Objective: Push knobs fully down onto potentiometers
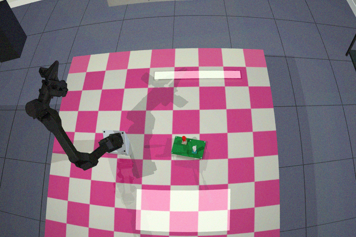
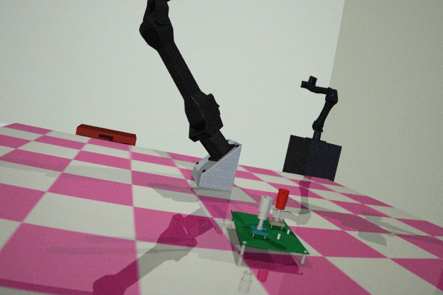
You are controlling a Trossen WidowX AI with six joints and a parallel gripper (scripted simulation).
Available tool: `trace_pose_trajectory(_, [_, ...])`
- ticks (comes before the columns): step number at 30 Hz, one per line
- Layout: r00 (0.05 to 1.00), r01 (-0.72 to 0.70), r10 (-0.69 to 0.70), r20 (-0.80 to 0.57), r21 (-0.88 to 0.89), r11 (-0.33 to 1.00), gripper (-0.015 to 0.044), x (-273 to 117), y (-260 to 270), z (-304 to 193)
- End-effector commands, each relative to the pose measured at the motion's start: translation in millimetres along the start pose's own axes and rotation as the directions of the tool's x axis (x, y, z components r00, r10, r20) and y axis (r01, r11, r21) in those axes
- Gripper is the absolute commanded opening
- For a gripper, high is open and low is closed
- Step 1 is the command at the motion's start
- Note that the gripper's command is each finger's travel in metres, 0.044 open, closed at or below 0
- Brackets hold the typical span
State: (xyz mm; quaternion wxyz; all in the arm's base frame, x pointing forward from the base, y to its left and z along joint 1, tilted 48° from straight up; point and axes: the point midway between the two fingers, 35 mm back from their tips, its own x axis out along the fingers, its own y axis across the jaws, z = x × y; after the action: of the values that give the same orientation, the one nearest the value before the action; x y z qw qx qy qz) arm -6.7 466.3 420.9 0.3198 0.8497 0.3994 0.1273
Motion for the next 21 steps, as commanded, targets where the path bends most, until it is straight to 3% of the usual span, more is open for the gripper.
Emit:
trace_pose_trajectory(1, [0.996,-0.01,0.021,0.085,-0.124,0.992,0.0,30,3,31])
trace_pose_trajectory(10, [0.964,0.031,0.063,0.259,-0.345,0.938,0.0,80,15,98])
trace_pose_trajectory(21, [0.872,0.184,0.118,0.475,-0.541,0.82,0.0,123,42,193])
